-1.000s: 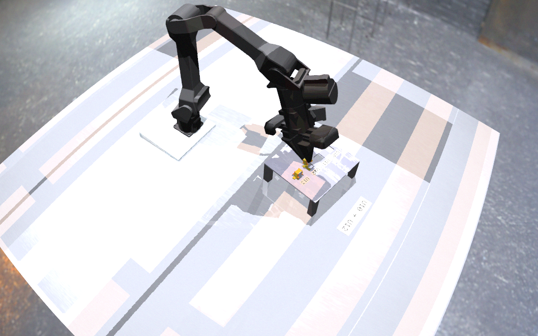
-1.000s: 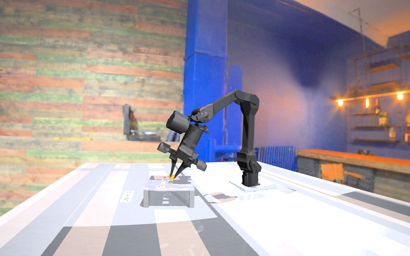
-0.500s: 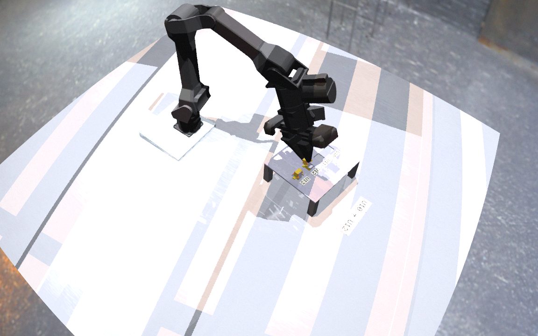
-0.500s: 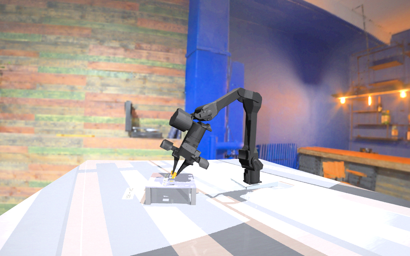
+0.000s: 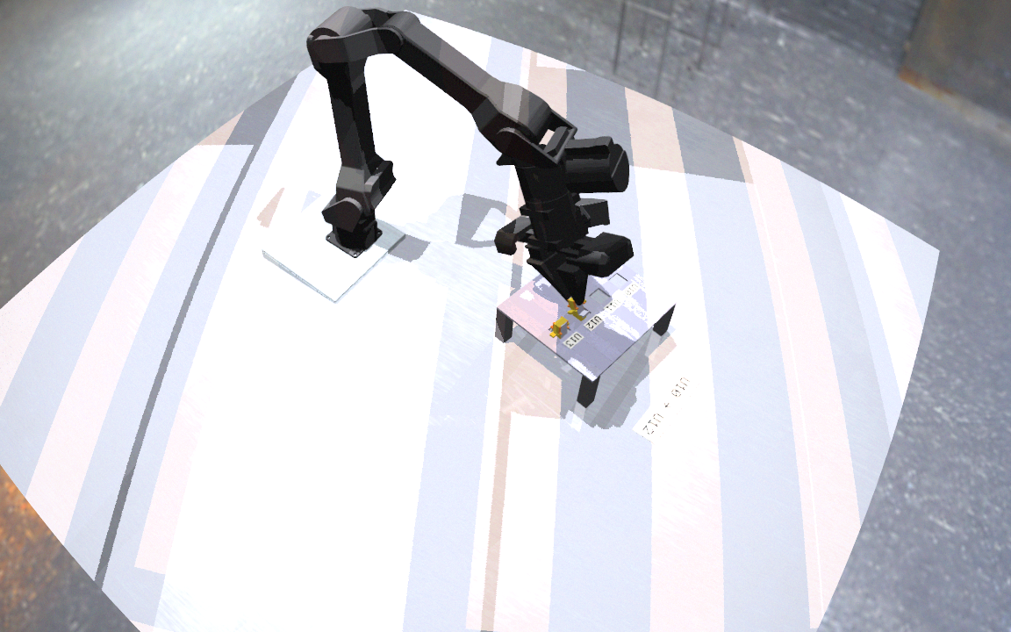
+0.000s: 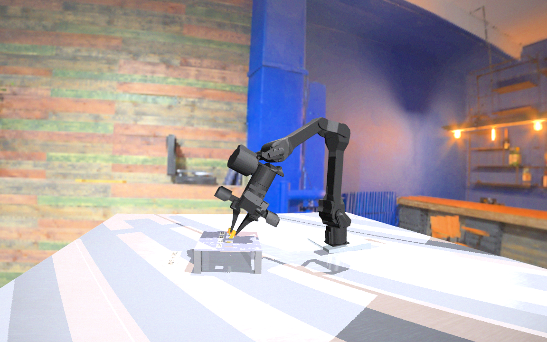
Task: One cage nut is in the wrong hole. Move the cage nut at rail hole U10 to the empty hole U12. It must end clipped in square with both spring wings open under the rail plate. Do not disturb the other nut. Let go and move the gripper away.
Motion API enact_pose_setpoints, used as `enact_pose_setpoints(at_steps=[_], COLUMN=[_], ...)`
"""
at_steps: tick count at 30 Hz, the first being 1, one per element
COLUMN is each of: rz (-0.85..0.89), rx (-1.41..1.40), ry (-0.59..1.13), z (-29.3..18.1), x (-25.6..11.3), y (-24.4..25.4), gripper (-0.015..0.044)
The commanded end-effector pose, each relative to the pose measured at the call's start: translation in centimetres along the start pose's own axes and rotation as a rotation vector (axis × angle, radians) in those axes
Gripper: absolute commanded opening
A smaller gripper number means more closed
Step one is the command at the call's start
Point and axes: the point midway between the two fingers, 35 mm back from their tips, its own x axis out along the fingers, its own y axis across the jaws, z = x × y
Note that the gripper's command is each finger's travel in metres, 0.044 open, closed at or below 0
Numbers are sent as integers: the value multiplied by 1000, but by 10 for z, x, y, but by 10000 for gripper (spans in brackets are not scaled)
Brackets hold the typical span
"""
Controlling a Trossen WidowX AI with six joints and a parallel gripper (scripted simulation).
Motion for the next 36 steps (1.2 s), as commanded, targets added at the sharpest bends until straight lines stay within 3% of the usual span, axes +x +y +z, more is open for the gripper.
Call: enact_pose_setpoints(at_steps=[1, 36], rz=[-12, 4], rx=[8, 7], ry=[0, 0], z=[-1, 0], x=[-2, 0], y=[-2, -2], gripper=[31, 31])
